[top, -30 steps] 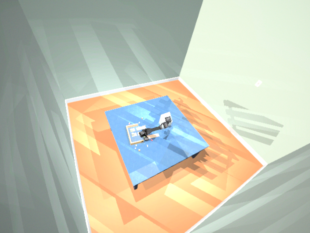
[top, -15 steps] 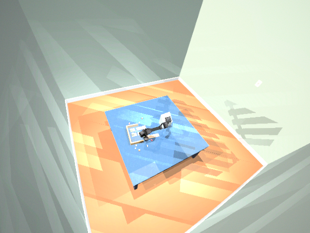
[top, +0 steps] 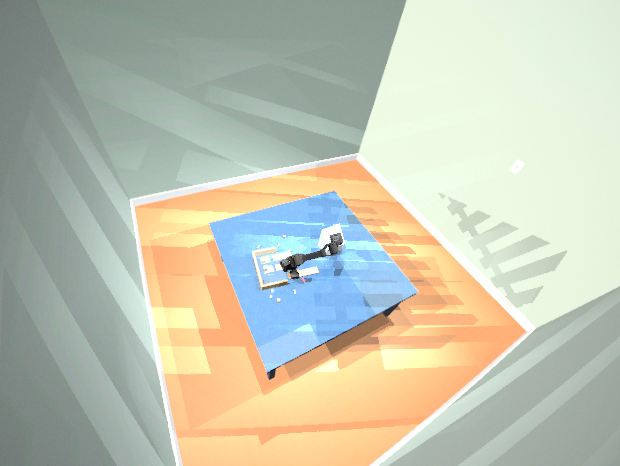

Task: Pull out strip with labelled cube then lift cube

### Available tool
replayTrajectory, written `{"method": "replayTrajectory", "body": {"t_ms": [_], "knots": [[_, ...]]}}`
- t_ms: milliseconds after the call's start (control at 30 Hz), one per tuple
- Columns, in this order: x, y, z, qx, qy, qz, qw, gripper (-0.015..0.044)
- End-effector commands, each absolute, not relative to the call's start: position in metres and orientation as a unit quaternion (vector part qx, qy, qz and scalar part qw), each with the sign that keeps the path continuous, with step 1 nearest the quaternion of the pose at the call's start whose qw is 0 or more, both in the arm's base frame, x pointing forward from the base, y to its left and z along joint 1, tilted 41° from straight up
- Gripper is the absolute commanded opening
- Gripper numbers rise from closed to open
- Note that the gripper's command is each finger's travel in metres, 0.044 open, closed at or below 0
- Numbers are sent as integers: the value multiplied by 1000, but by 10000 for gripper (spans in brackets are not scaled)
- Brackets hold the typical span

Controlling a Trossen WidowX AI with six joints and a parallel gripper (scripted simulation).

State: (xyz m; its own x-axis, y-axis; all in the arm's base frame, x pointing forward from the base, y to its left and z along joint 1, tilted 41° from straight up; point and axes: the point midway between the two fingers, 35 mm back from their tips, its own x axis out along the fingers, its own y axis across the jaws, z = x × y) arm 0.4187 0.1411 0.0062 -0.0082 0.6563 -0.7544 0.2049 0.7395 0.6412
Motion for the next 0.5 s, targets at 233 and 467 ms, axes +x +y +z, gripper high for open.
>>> {"method": "replayTrajectory", "body": {"t_ms": [233,467], "knots": [[383,118,22,313,687,180,631,0],[369,113,20,314,687,180,630,0]]}}
